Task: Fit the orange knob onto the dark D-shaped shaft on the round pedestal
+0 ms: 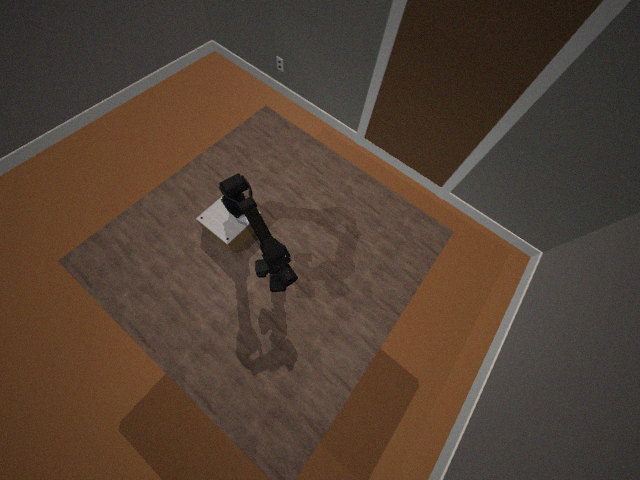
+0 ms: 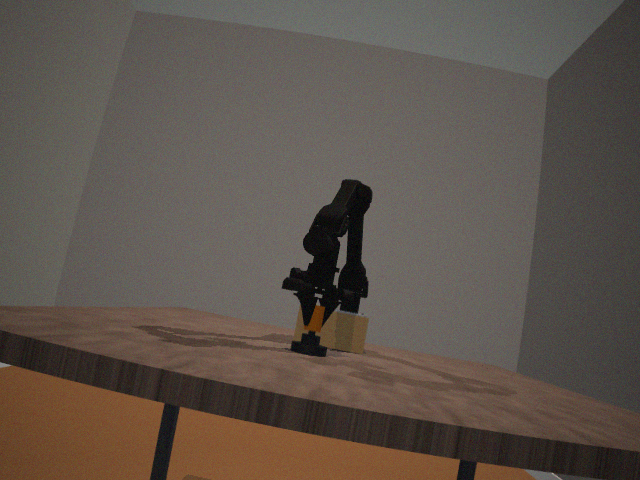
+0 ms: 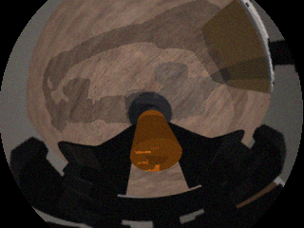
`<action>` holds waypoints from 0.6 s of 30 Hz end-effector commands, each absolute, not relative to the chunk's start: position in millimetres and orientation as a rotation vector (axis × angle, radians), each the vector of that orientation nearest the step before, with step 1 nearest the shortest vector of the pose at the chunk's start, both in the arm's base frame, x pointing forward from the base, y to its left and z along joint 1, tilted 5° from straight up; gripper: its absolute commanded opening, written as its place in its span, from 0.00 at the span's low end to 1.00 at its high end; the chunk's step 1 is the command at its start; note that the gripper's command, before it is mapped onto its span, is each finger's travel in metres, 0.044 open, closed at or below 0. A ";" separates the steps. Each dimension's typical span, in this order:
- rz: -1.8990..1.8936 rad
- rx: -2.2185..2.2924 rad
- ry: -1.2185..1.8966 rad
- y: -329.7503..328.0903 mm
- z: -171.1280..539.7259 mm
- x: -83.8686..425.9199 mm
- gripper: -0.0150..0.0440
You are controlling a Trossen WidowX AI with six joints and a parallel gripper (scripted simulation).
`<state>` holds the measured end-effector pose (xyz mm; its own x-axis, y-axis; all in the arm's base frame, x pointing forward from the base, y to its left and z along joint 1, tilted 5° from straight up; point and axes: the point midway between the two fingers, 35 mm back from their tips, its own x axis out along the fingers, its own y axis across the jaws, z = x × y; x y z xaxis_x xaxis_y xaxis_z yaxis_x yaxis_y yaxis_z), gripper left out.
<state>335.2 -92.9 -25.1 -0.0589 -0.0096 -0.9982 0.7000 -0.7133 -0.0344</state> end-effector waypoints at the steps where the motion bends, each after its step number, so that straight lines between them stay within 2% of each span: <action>1: -1.819 1.721 0.735 -91.8 -26.3 336.7 0.25; 18: -1.827 1.713 0.729 -92.8 -33.9 335.0 0.25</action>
